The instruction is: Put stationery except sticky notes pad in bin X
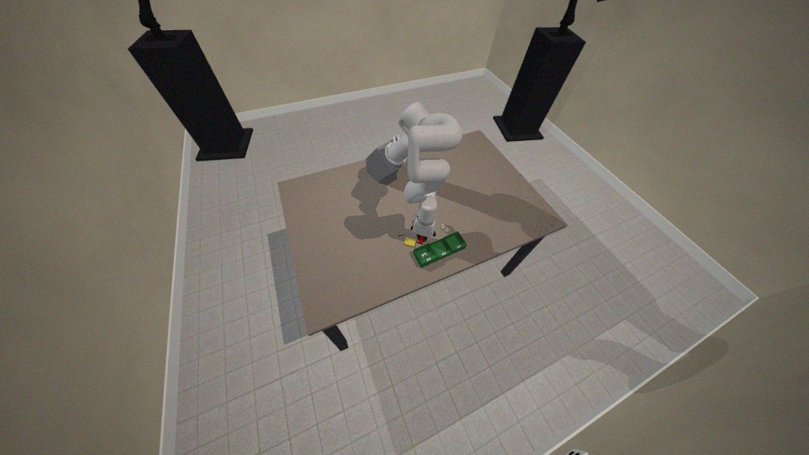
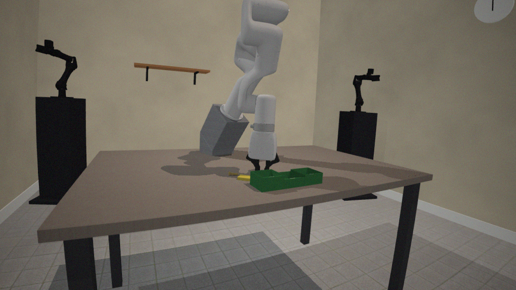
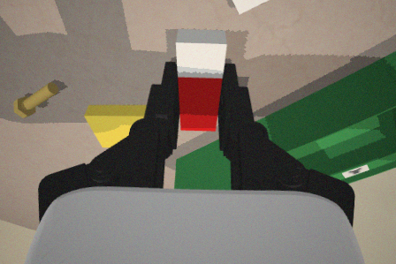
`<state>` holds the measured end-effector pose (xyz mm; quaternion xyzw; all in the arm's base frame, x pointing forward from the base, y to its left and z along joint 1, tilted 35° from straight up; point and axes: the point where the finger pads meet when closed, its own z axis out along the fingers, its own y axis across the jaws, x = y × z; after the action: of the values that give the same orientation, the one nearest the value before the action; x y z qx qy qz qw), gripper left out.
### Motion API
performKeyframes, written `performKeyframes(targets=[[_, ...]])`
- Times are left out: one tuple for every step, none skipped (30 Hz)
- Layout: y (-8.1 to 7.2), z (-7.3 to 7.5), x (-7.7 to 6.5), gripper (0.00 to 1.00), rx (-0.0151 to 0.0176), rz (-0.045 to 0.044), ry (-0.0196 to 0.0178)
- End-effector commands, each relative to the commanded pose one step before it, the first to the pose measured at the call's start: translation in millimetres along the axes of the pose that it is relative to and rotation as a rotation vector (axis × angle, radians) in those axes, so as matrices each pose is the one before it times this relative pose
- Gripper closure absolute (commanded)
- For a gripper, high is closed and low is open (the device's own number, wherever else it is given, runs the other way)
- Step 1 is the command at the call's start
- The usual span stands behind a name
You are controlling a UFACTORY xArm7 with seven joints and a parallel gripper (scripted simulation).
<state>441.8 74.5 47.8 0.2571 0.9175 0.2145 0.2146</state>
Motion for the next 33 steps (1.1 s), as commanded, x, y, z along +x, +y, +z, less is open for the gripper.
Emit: performKeyframes(targets=[[-0.06, -0.13, -0.49, 1.00, 0.00009, 0.00016, -0.00110], [0.00, 0.00, 0.00, 1.00, 0.00000, 0.00000, 0.00000], [0.00, 0.00, 0.00, 1.00, 0.00000, 0.00000, 0.00000], [0.00, 0.00, 0.00, 1.00, 0.00000, 0.00000, 0.00000], [0.00, 0.00, 0.00, 1.00, 0.00000, 0.00000, 0.00000], [0.00, 0.00, 0.00, 1.00, 0.00000, 0.00000, 0.00000], [0.00, 0.00, 0.00, 1.00, 0.00000, 0.00000, 0.00000], [0.00, 0.00, 0.00, 1.00, 0.00000, 0.00000, 0.00000], [0.00, 0.00, 0.00, 1.00, 0.00000, 0.00000, 0.00000], [0.00, 0.00, 0.00, 1.00, 0.00000, 0.00000, 0.00000], [0.00, 0.00, 0.00, 1.00, 0.00000, 0.00000, 0.00000], [0.00, 0.00, 0.00, 1.00, 0.00000, 0.00000, 0.00000], [-0.01, -0.07, -0.06, 1.00, 0.00001, -0.00011, -0.00029], [0.00, 0.00, 0.00, 1.00, 0.00000, 0.00000, 0.00000], [0.00, 0.00, 0.00, 1.00, 0.00000, 0.00000, 0.00000], [0.01, 0.07, 0.06, 1.00, -0.00001, 0.00011, 0.00029], [0.00, 0.00, 0.00, 1.00, 0.00000, 0.00000, 0.00000], [-0.01, -0.06, -0.06, 1.00, 0.00001, -0.00011, -0.00028], [0.00, 0.00, 0.00, 1.00, 0.00000, 0.00001, 0.00001], [0.00, 0.00, 0.00, 1.00, 0.00000, -0.00001, -0.00002], [0.00, 0.00, 0.00, 1.00, 0.00000, -0.00001, 0.00000], [0.00, 0.00, 0.00, 1.00, 0.00000, 0.00000, 0.00000], [0.00, 0.00, 0.00, 1.00, 0.00000, 0.00000, 0.00000], [0.01, -3.21, 0.07, 1.00, -0.00001, 0.00013, 0.00031], [0.00, -3.33, 0.00, 1.00, 0.00000, 0.00002, 0.00002], [0.00, -3.29, 0.01, 1.00, 0.00000, 0.00002, 0.00002], [0.00, -3.35, 0.00, 1.00, -0.00001, 0.00003, 0.00003], [0.00, -3.29, 0.01, 1.00, -0.00001, 0.00003, 0.00002], [0.00, -3.35, 0.00, 1.00, -0.00002, 0.00003, 0.00003], [0.00, -3.34, 0.00, 1.00, -0.00002, 0.00003, 0.00003], [0.00, 0.00, 0.00, 1.00, 0.00000, 0.00000, 0.00000], [0.00, 0.00, 0.00, 1.00, 0.00000, 0.00000, 0.00000], [0.00, -3.31, 0.00, 1.00, -0.00002, 0.00003, 0.00002]])
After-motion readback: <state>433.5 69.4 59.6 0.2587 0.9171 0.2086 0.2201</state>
